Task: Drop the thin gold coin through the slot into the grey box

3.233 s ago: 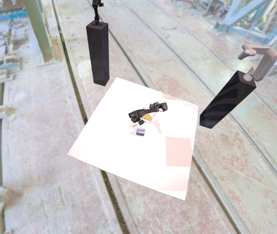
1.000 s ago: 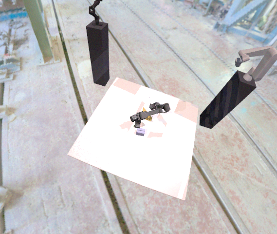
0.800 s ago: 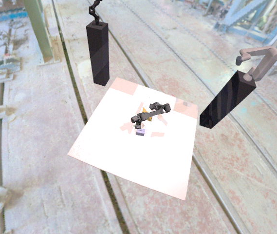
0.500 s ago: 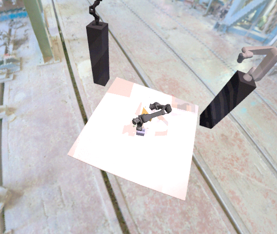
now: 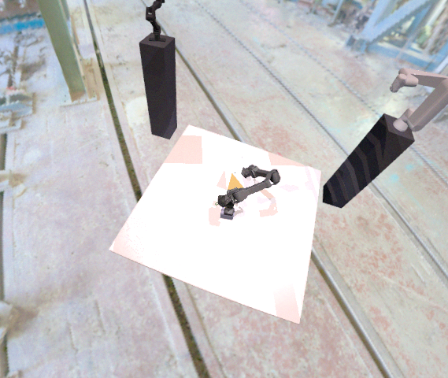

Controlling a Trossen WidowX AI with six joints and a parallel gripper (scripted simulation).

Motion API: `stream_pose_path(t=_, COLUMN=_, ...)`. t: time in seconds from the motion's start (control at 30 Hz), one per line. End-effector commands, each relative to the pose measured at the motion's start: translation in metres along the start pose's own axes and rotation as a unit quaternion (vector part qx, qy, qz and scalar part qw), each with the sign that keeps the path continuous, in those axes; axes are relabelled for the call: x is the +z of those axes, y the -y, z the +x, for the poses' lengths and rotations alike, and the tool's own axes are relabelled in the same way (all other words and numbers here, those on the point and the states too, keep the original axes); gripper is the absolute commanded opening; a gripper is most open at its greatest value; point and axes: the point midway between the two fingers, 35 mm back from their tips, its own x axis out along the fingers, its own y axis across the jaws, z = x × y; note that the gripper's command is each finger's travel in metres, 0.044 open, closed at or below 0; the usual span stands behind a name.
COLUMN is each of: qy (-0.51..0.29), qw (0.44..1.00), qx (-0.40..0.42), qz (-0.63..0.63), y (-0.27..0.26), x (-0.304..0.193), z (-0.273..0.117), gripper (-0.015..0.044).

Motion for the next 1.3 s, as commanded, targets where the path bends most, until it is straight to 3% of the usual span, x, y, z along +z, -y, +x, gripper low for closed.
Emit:
stream_pose_path(t=0.0, qy=0.001, qw=1.000, qx=0.006, qz=-0.001, y=-0.0067, x=-0.0038, z=-0.0032, gripper=0.0000)
stream_pose_path(t=1.27, qy=0.000, qw=1.000, qx=0.000, qz=-0.002, y=-0.0088, x=-0.0032, z=-0.0040, gripper=0.0000)
